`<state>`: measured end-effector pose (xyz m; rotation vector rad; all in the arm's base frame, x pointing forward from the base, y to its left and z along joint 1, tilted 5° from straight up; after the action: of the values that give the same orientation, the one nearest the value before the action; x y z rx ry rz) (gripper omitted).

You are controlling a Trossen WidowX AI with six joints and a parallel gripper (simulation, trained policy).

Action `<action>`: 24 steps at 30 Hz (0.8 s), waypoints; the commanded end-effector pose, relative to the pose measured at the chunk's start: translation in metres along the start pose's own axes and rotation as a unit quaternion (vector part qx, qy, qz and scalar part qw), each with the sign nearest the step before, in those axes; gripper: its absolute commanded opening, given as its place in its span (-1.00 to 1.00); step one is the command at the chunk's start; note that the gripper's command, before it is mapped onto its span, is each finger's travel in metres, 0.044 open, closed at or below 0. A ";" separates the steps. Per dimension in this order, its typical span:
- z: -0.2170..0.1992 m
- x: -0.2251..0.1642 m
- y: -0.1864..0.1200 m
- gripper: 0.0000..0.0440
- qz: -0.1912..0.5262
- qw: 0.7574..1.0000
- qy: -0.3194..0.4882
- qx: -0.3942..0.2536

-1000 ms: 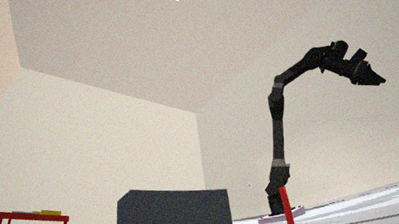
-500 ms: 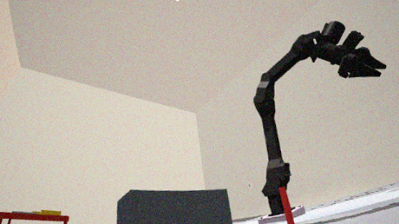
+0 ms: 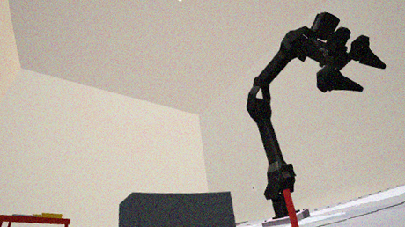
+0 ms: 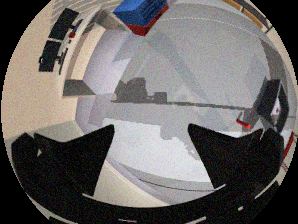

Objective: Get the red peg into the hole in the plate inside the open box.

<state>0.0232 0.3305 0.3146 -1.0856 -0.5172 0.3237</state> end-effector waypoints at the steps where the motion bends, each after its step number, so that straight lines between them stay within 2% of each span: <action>1: -0.019 0.005 0.000 1.00 0.004 0.999 0.045 -0.016; 12: -0.095 0.022 0.002 1.00 0.002 0.971 0.223 -0.082; 18: -0.136 0.023 0.004 1.00 0.003 0.941 0.317 -0.118; 24: -0.176 0.017 0.010 1.00 0.003 0.901 0.406 -0.154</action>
<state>0.1309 0.2202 0.2516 -1.3917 0.1450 -0.1933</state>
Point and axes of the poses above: the point midway between the two fingers, 35 mm back from their tips, its own y axis out along the fingers, its own z axis across the jaws, x = y × z, the point moved 5 cm from there along -y, back along the fingers, and after that the axes turned 1 degree about -y, right-handed, at the moved point
